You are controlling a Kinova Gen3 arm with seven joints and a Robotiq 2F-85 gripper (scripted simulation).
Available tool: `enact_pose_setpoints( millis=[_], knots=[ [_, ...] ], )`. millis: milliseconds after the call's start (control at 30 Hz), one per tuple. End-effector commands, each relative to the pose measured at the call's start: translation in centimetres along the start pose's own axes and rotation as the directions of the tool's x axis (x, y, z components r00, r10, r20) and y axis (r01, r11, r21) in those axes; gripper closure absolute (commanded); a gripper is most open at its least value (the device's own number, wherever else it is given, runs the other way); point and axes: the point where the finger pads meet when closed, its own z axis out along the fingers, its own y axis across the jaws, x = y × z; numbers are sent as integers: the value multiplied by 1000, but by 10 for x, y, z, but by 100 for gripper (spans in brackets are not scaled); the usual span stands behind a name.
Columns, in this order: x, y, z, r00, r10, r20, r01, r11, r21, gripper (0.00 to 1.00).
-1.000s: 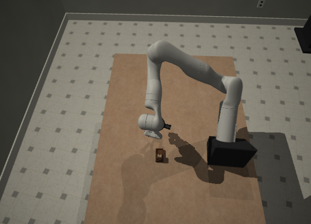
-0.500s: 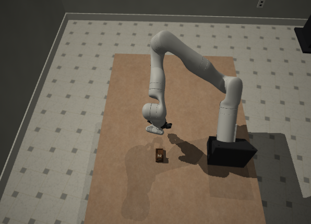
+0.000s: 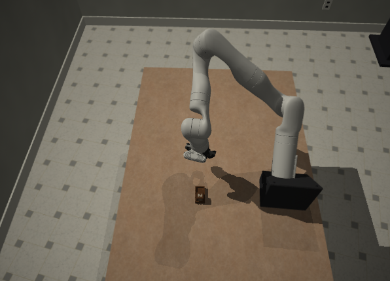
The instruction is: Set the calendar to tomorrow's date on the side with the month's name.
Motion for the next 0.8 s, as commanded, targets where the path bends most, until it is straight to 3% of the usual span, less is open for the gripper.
enact_pose_setpoints(
  millis=[0, 433, 767],
  knots=[
    [-3, 1, 0, 1000, 7, -28, -6, 1000, 2, 74],
    [-5, 1, 0, 975, 6, -224, -6, 1000, 1, 74],
    [-6, 1, -1, 969, 6, -245, -6, 1000, 0, 74]
  ],
)
